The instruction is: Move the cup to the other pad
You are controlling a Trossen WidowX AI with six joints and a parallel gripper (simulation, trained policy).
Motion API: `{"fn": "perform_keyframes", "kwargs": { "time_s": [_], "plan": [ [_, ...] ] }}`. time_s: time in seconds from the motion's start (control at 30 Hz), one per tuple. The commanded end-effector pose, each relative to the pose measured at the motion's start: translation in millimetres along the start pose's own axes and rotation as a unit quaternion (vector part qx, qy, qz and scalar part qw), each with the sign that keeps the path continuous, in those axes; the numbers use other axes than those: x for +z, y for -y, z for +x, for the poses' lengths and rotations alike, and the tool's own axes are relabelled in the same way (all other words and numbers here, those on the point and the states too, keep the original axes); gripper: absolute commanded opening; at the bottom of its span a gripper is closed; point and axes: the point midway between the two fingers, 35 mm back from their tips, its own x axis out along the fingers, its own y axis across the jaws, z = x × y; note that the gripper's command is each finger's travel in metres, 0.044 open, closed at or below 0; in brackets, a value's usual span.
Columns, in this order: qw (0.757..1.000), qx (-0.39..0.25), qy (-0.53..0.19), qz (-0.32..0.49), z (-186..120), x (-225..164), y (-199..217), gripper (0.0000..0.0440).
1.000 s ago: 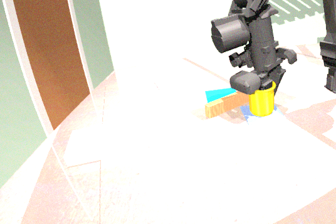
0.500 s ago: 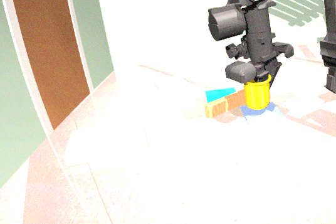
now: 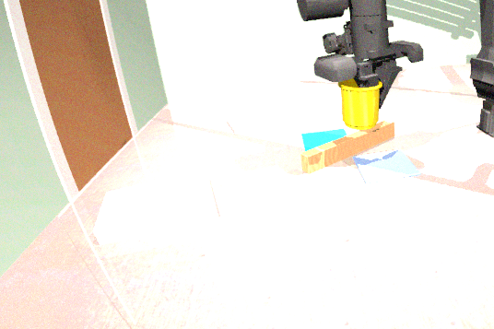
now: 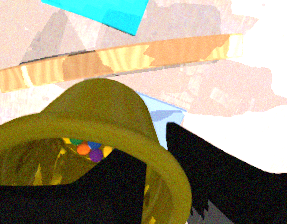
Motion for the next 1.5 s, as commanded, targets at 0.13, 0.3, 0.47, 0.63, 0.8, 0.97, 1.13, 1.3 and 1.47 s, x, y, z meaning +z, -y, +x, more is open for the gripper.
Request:
{"fn": "perform_keyframes", "kwargs": {
  "time_s": [0.13, 0.3, 0.47, 0.63, 0.8, 0.97, 1.13, 1.3, 1.47],
  "plan": [
    [0.999, 0.029, 0.008, 0.036, -12.7, 21.4, -4.7, 0.0026],
    [0.997, 0.046, 0.018, 0.057, -14.3, 39.2, -8.8, 0.0023],
    [0.995, 0.059, 0.028, 0.077, -11.7, 56.8, -12.2, 0.0020],
    [0.993, 0.069, 0.036, 0.094, -4.8, 72.4, -14.9, 0.0017],
    [0.991, 0.074, 0.042, 0.107, 5.7, 84.7, -16.8, 0.0014],
    [0.989, 0.078, 0.045, 0.116, 18.9, 92.8, -17.7, 0.0014],
    [0.988, 0.079, 0.047, 0.124, 32.9, 96.7, -16.8, 0.0018],
    [0.988, 0.077, 0.049, 0.127, 47.3, 98.5, -13.9, 0.0048],
    [0.987, 0.075, 0.050, 0.132, 59.1, 99.8, -9.9, 0.0077]
  ]
}}
